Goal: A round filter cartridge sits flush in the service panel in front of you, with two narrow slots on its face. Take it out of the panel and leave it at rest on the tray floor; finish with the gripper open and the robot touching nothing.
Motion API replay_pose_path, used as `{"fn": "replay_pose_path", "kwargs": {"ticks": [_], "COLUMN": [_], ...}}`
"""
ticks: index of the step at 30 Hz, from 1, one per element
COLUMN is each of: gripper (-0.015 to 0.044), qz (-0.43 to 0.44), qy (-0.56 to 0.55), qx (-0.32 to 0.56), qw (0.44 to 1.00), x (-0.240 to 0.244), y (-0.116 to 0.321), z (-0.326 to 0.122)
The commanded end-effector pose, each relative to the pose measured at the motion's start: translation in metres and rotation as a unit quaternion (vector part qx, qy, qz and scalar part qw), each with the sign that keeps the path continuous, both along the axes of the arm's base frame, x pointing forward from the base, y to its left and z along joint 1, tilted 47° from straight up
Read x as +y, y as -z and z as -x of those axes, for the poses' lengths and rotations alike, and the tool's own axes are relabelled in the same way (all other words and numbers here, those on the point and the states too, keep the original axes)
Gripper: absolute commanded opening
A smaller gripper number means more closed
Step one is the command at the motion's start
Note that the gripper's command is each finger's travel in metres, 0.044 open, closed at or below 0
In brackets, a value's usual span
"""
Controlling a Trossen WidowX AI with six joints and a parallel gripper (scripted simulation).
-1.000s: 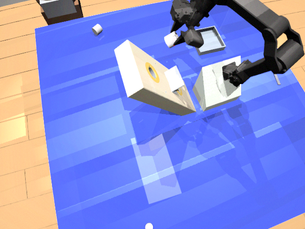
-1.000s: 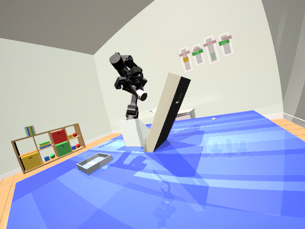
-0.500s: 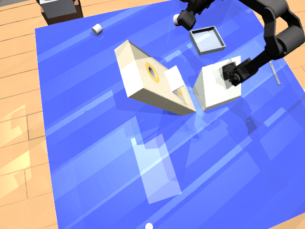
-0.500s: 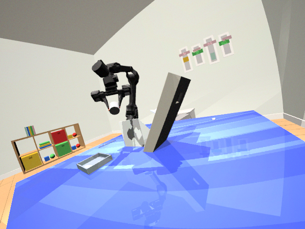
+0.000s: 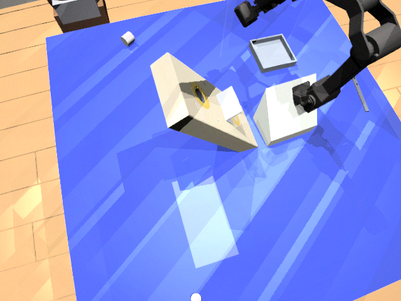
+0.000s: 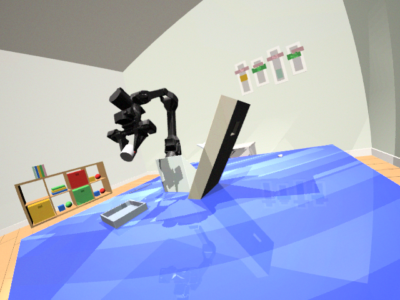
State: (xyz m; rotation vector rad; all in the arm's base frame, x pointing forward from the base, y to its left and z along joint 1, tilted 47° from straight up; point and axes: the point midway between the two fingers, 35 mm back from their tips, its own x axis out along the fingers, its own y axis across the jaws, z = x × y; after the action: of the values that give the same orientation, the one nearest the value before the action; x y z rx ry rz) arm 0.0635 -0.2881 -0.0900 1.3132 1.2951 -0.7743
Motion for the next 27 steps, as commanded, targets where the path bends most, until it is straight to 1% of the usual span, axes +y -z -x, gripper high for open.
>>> {"fn": "replay_pose_path", "kwargs": {"ticks": [1, 9, 18, 22, 27], "gripper": [0.0000, 0.0000, 0.0000, 0.0000, 0.0000], "qz": [-0.008, -0.010, -0.021, -0.029, -0.030], "qy": [0.031, 0.100, 0.177, 0.208, 0.213], "qx": [0.029, 0.099, 0.178, 0.210, 0.216], "qw": [0.999, 0.990, 0.968, 0.955, 0.952], "x": [0.010, 0.037, 0.083, 0.107, 0.113], "y": [0.019, 0.058, 0.090, 0.099, 0.103], "z": [0.025, 0.081, 0.133, 0.151, 0.154]}}
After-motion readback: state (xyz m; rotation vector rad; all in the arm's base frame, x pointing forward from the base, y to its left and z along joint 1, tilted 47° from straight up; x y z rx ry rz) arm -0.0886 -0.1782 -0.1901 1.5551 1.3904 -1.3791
